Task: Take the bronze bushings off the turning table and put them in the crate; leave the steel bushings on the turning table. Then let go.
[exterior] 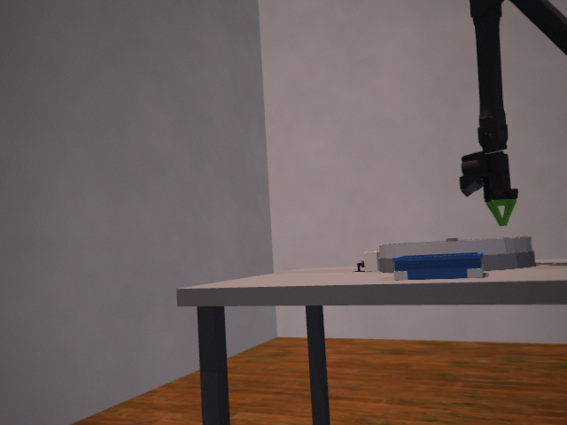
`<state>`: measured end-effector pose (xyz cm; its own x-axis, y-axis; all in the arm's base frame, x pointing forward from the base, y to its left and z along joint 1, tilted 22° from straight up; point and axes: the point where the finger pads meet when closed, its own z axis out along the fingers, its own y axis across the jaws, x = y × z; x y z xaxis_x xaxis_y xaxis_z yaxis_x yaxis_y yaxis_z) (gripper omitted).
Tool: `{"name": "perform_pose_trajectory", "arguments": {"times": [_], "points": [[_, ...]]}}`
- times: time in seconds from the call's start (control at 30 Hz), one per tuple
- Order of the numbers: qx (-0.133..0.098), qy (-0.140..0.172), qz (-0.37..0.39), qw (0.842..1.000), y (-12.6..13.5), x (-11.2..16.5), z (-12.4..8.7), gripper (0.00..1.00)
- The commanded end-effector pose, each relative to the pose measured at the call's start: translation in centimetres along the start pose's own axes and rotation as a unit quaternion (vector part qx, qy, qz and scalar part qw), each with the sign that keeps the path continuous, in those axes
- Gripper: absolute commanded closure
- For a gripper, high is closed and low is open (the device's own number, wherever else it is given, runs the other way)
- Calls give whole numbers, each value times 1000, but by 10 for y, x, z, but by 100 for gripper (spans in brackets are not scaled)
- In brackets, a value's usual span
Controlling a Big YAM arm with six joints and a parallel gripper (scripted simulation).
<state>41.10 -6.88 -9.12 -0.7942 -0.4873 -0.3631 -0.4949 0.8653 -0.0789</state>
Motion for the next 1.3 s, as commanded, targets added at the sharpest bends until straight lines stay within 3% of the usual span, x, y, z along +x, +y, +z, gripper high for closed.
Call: {"name": "perform_pose_trajectory", "arguments": {"times": [0.0, 0.07, 0.13, 0.23, 0.47, 1.27], "points": [[6, 0, -13, 1000, 3, 41, 1, 87], [6, 0, -13, 1000, 5, 48, 0, 87], [15, -13, -29, 999, 2, 29, -5, 87], [18, -15, -30, 999, 0, 27, -6, 87], [8, -4, -22, 1000, 7, 39, -5, 87], [10, -6, -23, 1000, 4, 36, -3, 87]]}}
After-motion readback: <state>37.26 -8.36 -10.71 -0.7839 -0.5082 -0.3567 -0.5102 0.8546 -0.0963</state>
